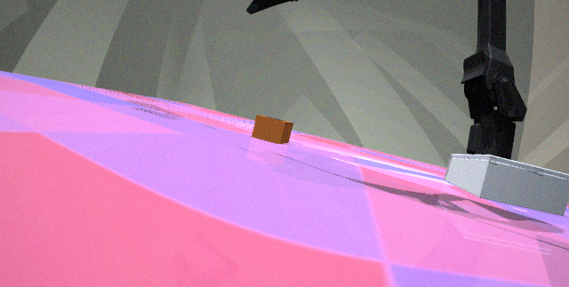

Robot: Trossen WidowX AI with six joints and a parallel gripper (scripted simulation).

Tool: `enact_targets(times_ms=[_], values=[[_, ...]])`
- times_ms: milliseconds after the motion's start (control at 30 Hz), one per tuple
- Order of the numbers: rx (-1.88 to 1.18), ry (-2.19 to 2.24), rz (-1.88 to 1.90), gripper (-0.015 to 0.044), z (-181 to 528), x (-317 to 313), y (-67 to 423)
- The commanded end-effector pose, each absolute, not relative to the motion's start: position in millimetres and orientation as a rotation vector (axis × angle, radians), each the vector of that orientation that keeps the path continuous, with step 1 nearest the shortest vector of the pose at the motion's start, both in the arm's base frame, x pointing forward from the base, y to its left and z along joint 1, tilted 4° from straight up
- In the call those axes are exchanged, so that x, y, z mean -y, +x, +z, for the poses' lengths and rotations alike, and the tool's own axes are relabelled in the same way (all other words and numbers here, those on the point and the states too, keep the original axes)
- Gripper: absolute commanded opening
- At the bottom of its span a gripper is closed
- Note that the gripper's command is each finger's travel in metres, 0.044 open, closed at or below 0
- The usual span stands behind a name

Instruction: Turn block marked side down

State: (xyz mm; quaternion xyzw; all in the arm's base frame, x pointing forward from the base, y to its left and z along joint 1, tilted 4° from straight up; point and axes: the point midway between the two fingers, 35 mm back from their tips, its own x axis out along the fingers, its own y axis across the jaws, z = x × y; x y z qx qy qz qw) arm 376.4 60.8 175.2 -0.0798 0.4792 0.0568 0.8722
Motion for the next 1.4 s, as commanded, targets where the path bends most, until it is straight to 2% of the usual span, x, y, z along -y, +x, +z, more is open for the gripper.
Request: enact_targets(times_ms=[0,200,333,467,1367], values=[[-1.233,-0.142,0.061,0.0440,135,-30,357],[-1.523,-0.085,-0.009,0.0440,98,6,323],[-1.523,-0.085,-0.009,0.0440,95,6,324],[-1.523,-0.085,-0.009,0.0440,63,8,326],[-1.523,-0.085,-0.009,0.0440,21,10,329]])
